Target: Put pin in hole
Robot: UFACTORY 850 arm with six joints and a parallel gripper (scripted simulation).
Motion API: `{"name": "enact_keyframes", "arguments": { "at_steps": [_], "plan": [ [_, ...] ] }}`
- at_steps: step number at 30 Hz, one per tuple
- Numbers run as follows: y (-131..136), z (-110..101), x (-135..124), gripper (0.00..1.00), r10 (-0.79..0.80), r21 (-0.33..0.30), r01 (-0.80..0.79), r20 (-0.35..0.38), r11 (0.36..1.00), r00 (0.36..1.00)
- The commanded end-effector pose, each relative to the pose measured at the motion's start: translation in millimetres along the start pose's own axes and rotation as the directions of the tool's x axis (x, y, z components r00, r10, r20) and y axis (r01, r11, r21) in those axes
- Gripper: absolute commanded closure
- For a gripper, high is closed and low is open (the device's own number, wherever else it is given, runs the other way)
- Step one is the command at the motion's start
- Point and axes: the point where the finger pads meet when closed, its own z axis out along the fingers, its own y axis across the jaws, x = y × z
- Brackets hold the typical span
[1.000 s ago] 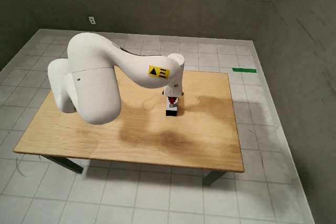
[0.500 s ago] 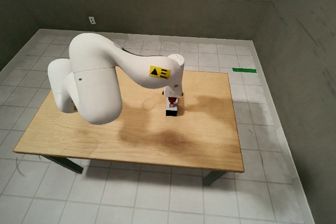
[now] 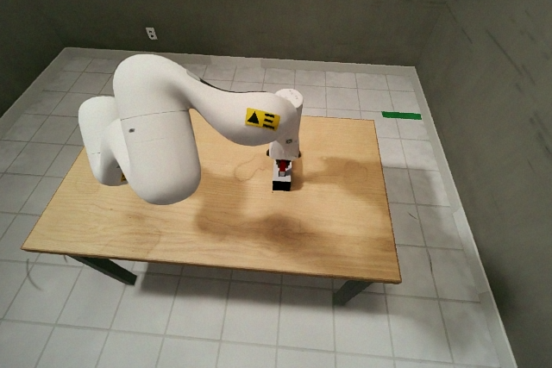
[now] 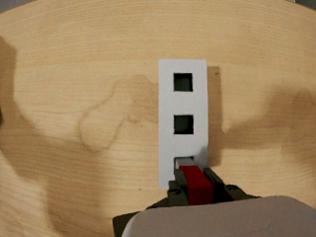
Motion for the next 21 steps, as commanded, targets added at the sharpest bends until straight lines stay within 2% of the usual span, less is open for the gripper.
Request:
{"name": "enact_keyframes", "arguments": {
  "at_steps": [1,21],
  "plan": [
    [0.6,-0.6,0.1,1.00,0.001,-0.001,-0.001,0.000,1.000,1.000],
    [1.8,3.4,-0.4,1.00,0.001,-0.001,-0.001,0.000,1.000,1.000]
  ]
}}
